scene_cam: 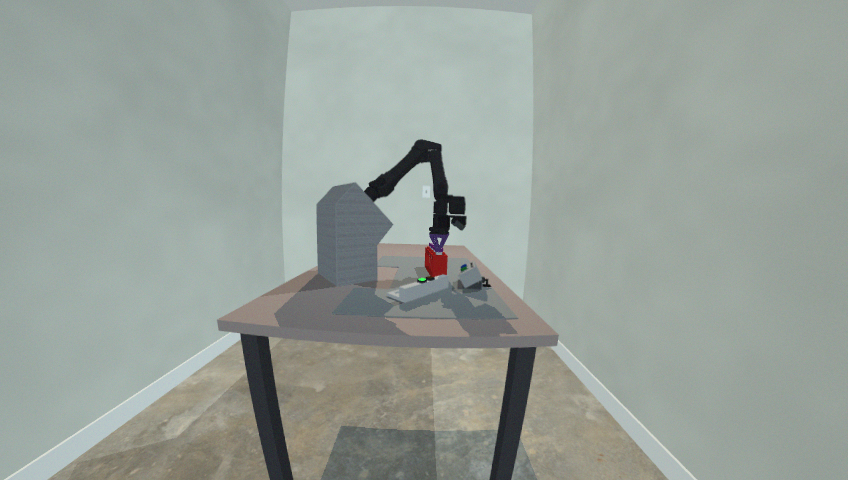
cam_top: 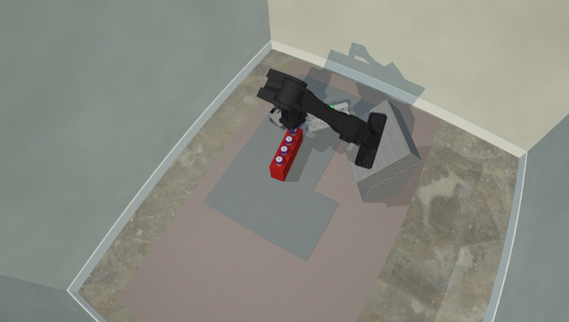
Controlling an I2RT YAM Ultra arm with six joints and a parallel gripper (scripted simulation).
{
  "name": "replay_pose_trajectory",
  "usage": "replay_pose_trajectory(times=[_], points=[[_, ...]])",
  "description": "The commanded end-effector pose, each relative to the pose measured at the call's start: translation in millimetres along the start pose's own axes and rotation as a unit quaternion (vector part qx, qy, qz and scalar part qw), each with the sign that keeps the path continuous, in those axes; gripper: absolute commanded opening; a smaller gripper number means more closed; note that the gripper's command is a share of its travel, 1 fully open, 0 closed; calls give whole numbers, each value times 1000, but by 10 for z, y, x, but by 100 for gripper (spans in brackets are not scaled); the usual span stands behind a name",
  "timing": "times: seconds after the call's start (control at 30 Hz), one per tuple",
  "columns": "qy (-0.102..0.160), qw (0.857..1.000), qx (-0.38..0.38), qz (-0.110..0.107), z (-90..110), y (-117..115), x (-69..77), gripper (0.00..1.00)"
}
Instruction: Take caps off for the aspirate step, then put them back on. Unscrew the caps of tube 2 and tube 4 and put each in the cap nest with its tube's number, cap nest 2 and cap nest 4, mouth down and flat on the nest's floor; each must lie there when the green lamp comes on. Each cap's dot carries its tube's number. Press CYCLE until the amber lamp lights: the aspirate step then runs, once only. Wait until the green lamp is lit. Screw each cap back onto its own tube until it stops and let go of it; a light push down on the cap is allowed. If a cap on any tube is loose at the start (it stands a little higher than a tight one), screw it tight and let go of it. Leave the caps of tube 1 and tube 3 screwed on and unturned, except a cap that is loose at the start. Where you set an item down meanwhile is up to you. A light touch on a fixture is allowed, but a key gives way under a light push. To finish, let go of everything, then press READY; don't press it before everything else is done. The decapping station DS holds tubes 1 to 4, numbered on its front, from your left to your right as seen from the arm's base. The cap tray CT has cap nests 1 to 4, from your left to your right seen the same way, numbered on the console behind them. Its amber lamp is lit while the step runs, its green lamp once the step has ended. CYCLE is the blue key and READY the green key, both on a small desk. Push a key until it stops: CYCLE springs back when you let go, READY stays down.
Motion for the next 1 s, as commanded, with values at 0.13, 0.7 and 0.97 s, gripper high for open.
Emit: replay_pose_trajectory(times=[0.13, 0.7, 0.97], points=[[-7, 980, -197, -2, -44, 5, 20, 0], [-6, 959, -282, -2, -44, 5, 18, 49], [-6, 959, -282, -2, -43, 5, 48, 49]])
Point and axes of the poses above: the point where the finger pads meet when closed, its own x axis back along the fingers, its own y axis across the jaws, z = x × y, the point moved 2 cm from there along x, back along the fingers, and after that the axes turned 6 degrees about x, right-handed, at the moved point
